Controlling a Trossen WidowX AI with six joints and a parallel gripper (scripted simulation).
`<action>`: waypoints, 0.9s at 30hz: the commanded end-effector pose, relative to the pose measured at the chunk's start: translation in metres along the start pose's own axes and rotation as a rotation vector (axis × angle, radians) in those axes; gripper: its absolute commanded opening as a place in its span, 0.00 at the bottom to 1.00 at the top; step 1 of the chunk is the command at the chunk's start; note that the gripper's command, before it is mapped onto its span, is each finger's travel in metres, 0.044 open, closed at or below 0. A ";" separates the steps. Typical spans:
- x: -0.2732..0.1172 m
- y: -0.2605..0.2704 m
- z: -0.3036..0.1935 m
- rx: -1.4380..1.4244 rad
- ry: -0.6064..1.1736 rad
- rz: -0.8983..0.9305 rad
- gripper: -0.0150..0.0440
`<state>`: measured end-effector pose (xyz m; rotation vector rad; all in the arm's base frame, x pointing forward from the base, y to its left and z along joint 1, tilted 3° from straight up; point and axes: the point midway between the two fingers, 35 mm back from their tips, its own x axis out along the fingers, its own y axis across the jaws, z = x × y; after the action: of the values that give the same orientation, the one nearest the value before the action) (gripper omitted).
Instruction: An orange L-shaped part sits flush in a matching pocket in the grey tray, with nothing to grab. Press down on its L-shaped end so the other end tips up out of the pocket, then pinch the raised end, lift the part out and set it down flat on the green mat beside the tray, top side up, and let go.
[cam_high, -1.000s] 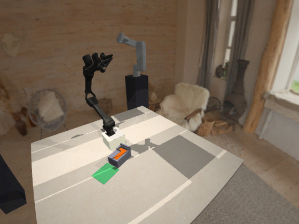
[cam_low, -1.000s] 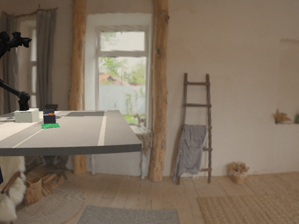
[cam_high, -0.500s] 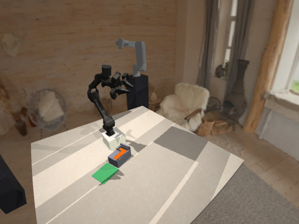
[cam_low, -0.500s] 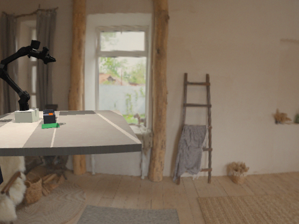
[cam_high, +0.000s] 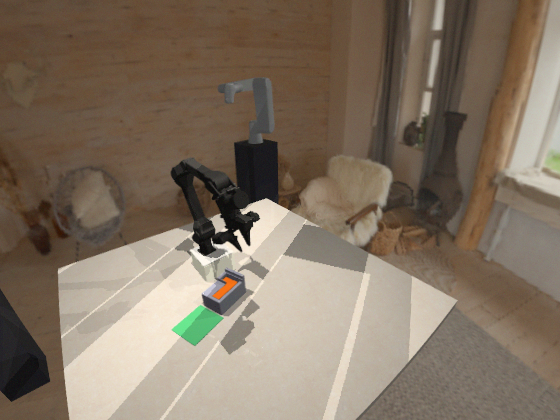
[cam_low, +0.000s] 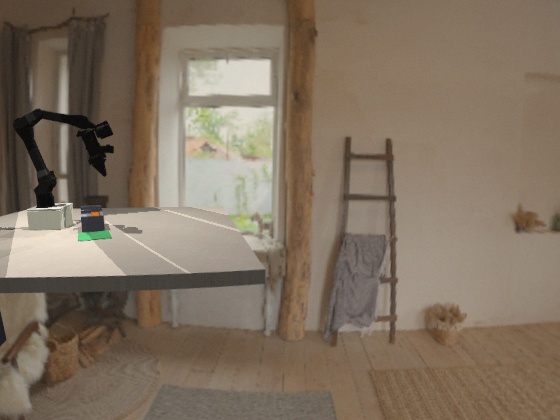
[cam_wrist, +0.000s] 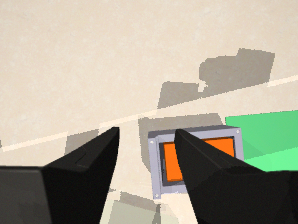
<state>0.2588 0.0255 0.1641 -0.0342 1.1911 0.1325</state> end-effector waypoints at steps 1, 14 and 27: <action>0.044 -0.015 -0.061 -0.123 0.315 -0.060 0.56; 0.052 -0.018 -0.074 -0.152 0.380 -0.067 0.56; 0.119 -0.025 -0.101 -0.152 0.380 -0.068 0.56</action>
<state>0.2104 0.0022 0.0210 -0.2360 1.5644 0.1621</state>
